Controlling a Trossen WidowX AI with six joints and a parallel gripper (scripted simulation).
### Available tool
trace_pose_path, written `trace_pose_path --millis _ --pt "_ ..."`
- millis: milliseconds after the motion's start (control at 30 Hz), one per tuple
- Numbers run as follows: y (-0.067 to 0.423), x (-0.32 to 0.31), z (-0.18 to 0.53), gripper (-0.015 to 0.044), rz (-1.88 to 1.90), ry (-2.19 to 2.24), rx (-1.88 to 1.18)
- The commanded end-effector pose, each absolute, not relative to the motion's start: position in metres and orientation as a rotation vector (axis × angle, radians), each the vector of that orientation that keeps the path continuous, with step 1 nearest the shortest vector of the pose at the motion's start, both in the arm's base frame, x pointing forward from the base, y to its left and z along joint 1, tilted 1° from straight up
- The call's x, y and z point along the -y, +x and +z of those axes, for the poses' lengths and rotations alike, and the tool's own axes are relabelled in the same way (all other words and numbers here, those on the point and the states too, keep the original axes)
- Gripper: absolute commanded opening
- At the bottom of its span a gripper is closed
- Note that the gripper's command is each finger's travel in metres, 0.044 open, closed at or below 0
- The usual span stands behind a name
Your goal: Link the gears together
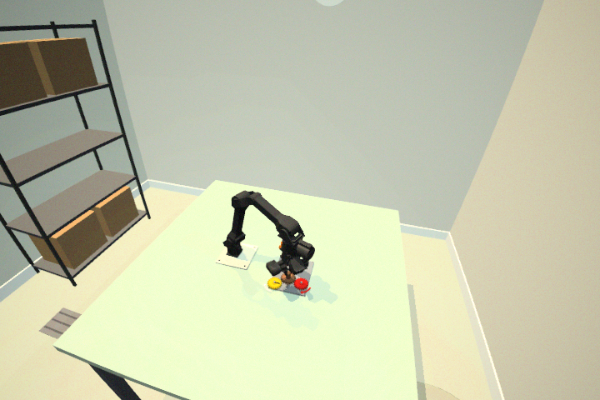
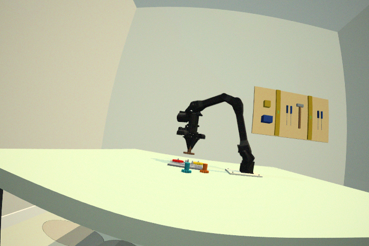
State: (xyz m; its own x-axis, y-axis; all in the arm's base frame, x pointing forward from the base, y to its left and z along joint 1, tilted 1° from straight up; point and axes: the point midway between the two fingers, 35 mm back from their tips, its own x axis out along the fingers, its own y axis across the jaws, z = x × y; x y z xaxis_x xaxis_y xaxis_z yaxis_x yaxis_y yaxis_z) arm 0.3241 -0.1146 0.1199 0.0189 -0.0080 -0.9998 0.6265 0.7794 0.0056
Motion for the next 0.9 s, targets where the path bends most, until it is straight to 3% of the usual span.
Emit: trace_pose_path --millis 0,867 --pt "0.323 0.115 0.120 0.0000 -0.529 0.522 -1.486" --pt "0.324 0.116 0.090 0.0000 -0.468 0.459 -1.501"
